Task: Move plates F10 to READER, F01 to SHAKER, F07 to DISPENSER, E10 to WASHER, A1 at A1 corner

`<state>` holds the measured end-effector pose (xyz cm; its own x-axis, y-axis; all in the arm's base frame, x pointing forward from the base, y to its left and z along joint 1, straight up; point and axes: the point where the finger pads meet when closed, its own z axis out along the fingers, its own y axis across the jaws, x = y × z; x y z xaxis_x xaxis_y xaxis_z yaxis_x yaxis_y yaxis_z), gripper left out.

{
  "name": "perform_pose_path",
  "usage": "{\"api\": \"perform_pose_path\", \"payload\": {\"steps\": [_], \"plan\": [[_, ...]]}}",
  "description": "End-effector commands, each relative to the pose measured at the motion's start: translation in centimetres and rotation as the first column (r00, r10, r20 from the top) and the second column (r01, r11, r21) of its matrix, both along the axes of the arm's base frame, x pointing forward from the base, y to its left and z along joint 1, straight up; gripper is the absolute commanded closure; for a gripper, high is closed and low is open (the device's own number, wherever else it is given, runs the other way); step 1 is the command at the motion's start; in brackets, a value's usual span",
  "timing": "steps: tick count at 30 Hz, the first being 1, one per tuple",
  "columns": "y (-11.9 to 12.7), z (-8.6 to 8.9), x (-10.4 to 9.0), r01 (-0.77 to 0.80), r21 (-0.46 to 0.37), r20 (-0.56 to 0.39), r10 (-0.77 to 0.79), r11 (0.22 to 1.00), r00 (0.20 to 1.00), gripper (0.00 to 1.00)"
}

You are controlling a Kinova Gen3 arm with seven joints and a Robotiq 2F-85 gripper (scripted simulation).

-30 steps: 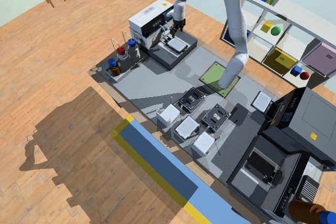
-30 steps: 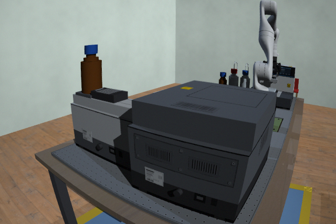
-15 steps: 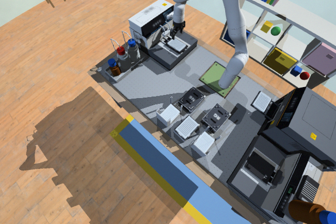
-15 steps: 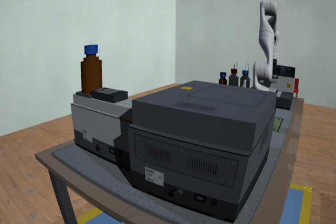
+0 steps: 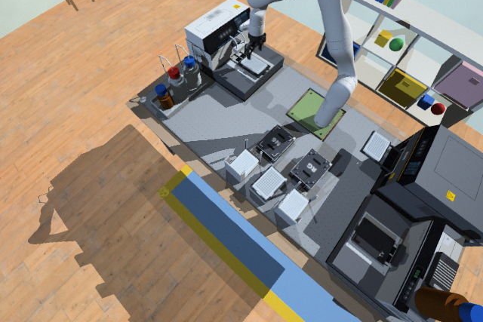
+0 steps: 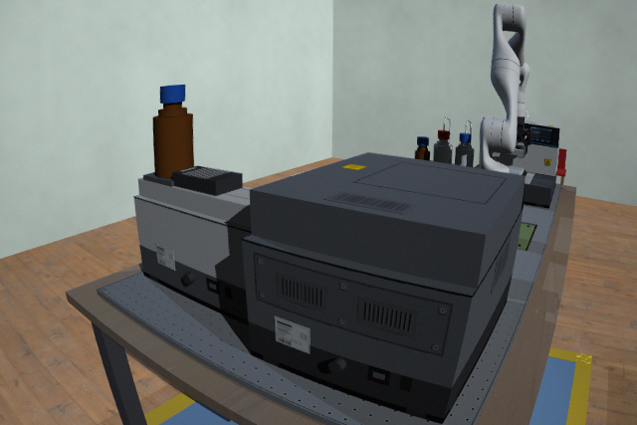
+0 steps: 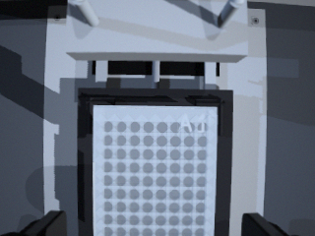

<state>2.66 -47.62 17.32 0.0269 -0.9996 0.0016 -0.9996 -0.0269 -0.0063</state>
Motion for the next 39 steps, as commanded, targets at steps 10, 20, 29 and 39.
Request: {"api": "perform_pose_path", "payload": {"steps": [10,20,29,39], "plan": [[-0.1,-1.5,0.0,0.0,-0.002,0.0,0.0,1.0,1.0,0.0],[-0.1,-2.6,0.0,0.0,-0.002,0.0,0.0,1.0,1.0,0.0],[-0.1,-3.5,0.0,0.0,-0.002,0.0,0.0,1.0,1.0,0.0],[-0.1,-3.5,0.0,0.0,-0.002,0.0,0.0,1.0,1.0,0.0]]}}
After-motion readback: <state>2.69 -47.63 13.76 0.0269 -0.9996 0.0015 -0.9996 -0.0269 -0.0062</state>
